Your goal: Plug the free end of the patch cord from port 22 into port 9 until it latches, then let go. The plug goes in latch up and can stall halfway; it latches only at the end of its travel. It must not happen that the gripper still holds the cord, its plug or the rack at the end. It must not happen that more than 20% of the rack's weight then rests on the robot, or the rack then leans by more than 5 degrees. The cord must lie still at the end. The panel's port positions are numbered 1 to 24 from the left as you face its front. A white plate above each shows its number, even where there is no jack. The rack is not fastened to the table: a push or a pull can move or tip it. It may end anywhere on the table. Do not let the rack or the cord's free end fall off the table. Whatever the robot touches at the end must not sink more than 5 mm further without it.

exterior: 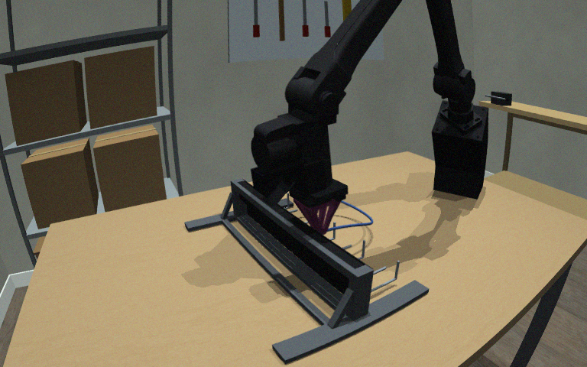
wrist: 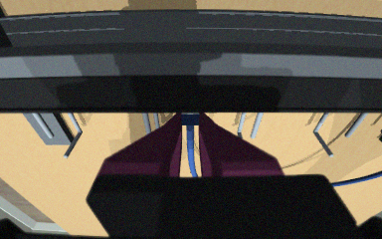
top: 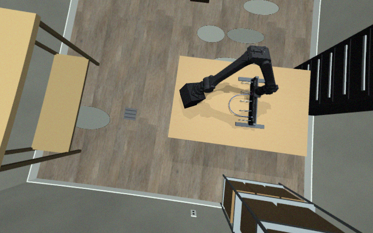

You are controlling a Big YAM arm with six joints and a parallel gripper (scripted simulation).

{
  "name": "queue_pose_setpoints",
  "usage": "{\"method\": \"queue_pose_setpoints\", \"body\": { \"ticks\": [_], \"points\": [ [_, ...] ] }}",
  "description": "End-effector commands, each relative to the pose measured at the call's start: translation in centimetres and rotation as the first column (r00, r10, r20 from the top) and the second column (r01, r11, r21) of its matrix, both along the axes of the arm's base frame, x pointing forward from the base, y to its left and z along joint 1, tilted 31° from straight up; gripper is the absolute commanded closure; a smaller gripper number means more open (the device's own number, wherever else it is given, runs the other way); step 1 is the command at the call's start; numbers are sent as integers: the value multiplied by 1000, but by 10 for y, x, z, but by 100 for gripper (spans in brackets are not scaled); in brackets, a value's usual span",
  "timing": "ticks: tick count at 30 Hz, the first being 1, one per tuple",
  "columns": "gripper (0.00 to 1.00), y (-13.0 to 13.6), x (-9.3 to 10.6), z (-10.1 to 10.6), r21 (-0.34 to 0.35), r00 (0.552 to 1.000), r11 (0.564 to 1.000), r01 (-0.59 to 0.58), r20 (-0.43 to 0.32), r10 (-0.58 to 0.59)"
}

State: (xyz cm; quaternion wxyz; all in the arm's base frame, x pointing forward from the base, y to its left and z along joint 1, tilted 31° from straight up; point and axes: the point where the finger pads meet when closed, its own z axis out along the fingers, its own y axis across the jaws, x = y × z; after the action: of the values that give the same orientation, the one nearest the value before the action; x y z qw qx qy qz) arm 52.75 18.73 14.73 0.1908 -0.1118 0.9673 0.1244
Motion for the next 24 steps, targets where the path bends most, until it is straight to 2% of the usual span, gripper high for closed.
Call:
{"method": "queue_pose_setpoints", "body": {
  "ticks": [1, 7, 17, 24],
  "points": [
    [100, -1, 54, 58, 40, 988, 999, 27, 150, -33],
    [100, -1, 55, 58, 41, 988, 999, 28, 152, -34],
    [100, -2, 53, 75, 50, 983, 998, 29, 180, -38],
    [100, -2, 51, 77, 52, 982, 998, 29, 186, -39]
  ]
}}
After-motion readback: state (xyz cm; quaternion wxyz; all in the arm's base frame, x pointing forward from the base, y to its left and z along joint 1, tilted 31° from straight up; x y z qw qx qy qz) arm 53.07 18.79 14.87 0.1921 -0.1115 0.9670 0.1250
